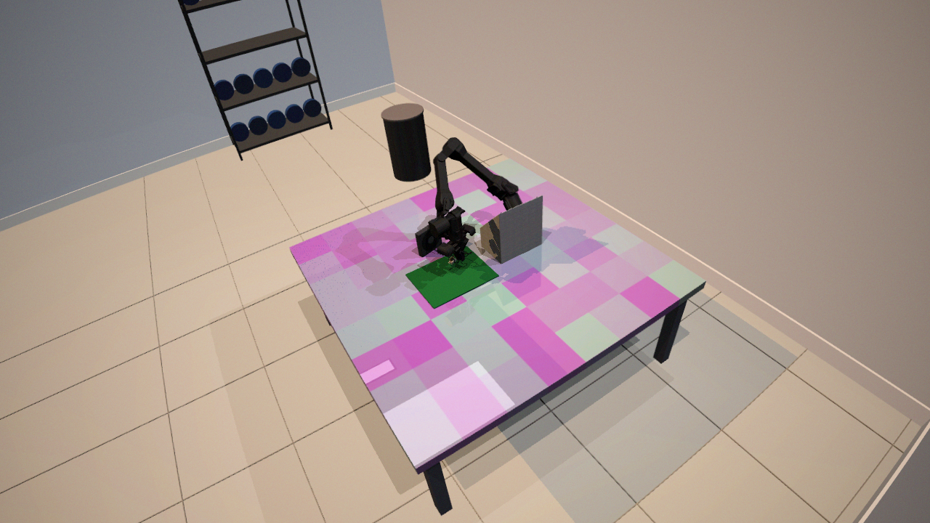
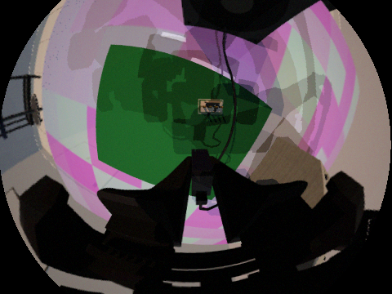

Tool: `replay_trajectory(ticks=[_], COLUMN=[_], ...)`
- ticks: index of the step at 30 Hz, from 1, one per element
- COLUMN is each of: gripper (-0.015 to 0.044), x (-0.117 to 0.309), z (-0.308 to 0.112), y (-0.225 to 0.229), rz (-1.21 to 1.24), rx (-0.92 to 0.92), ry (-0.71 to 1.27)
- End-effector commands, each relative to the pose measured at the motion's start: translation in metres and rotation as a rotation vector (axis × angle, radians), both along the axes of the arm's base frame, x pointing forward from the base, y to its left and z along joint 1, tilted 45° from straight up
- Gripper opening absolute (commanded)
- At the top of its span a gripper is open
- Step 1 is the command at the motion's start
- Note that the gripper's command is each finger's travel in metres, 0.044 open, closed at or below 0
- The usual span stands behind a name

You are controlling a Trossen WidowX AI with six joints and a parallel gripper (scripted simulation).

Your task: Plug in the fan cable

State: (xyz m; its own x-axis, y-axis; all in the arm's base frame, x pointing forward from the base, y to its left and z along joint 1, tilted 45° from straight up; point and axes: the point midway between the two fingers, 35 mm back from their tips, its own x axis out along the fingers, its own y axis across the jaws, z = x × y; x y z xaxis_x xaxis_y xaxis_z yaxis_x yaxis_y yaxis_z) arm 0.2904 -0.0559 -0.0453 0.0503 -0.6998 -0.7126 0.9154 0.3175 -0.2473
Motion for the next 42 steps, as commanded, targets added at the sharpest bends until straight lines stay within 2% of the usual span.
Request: replay_trajectory(ticks=[1, 42], gripper=[0.0, 0.0], x=[0.0, 0.004], z=[0.004, 0.037], y=[-0.005, -0.04], rz=[-0.11, -1.088], rx=[0.004, 0.063], ry=[-0.105, -1.081])
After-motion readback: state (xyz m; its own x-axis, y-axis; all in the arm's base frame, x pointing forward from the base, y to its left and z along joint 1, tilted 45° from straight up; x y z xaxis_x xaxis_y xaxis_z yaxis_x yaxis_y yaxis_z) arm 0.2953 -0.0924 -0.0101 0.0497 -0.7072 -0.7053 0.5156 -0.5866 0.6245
